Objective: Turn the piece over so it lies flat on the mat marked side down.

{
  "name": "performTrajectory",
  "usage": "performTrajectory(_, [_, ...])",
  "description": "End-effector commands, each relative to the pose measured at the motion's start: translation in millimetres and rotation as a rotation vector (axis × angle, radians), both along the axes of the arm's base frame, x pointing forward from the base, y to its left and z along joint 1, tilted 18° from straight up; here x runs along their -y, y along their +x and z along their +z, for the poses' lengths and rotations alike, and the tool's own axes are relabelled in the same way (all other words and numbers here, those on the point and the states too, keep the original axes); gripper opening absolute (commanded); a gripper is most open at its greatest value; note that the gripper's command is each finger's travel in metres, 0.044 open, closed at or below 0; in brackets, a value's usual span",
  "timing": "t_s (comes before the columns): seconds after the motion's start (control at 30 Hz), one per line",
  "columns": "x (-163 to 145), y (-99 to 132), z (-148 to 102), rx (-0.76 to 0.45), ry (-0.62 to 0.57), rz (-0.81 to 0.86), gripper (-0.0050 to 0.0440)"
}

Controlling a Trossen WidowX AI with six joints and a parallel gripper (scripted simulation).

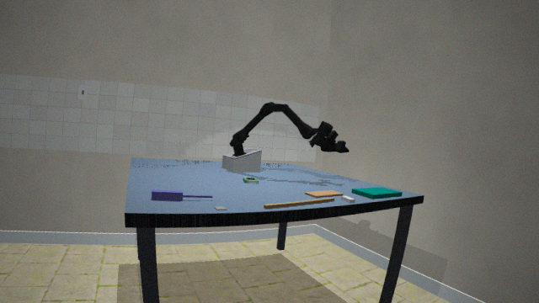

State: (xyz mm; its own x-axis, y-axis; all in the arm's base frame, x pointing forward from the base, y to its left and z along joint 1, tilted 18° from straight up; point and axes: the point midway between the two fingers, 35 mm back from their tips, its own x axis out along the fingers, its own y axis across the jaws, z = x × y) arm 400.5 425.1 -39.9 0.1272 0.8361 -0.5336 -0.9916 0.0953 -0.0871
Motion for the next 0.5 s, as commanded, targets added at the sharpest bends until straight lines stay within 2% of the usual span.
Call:
performTrajectory(0.0, [9, 3, -4, -0.061, -0.049, -0.058, 0.0440])
performTrajectory(0.17, [85, 50, -10, -0.225, -0.185, -0.346, 0.0440])
performTrajectory(0.4, [204, 84, -10, -0.448, -0.360, -0.748, 0.0440])
performTrajectory(0.47, [204, 84, -10, -0.448, -0.360, -0.748, 0.0440])
